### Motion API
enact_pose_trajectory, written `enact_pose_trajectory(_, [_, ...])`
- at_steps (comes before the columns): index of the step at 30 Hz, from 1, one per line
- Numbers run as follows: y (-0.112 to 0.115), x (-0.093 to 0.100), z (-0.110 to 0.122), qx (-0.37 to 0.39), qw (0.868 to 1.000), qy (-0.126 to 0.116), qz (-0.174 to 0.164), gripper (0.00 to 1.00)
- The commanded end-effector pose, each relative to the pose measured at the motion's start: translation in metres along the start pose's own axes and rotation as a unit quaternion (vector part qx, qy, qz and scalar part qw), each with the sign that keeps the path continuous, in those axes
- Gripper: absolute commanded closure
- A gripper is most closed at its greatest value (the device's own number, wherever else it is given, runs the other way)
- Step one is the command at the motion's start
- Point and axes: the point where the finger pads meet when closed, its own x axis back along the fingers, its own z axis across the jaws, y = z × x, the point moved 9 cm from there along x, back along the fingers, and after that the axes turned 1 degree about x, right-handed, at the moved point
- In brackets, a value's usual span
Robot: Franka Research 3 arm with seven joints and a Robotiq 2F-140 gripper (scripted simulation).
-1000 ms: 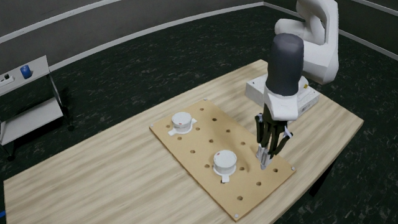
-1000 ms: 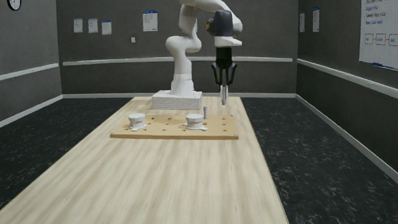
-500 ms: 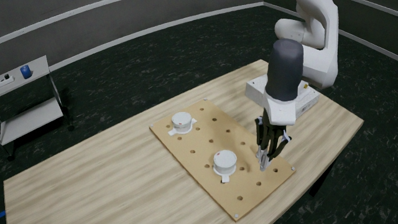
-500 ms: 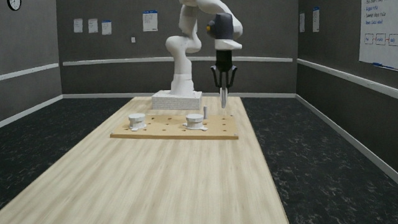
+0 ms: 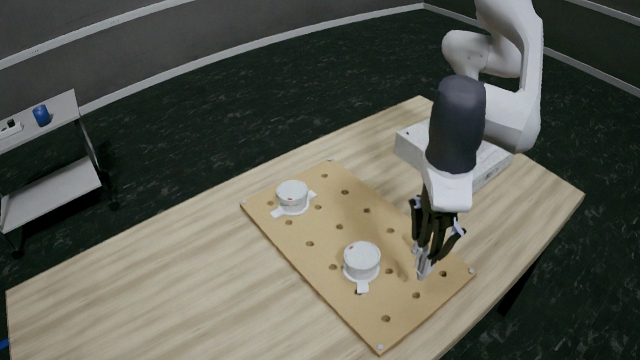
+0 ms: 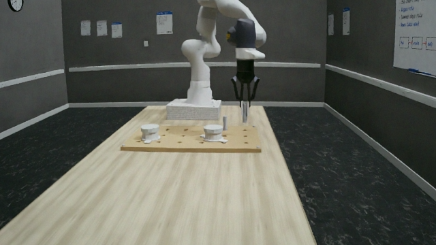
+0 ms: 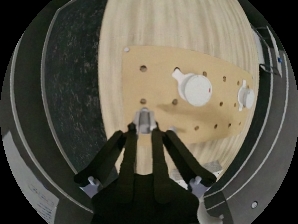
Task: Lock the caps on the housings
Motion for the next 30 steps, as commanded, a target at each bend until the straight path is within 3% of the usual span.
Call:
enact_pose_trajectory(1, [-0.002, -0.005, -0.002, -0.001, 1.000, -0.003, 0.005, 0.90])
enact_pose_trajectory(30, [-0.003, -0.046, -0.003, -0.001, 1.000, -0.003, 0.005, 0.90])
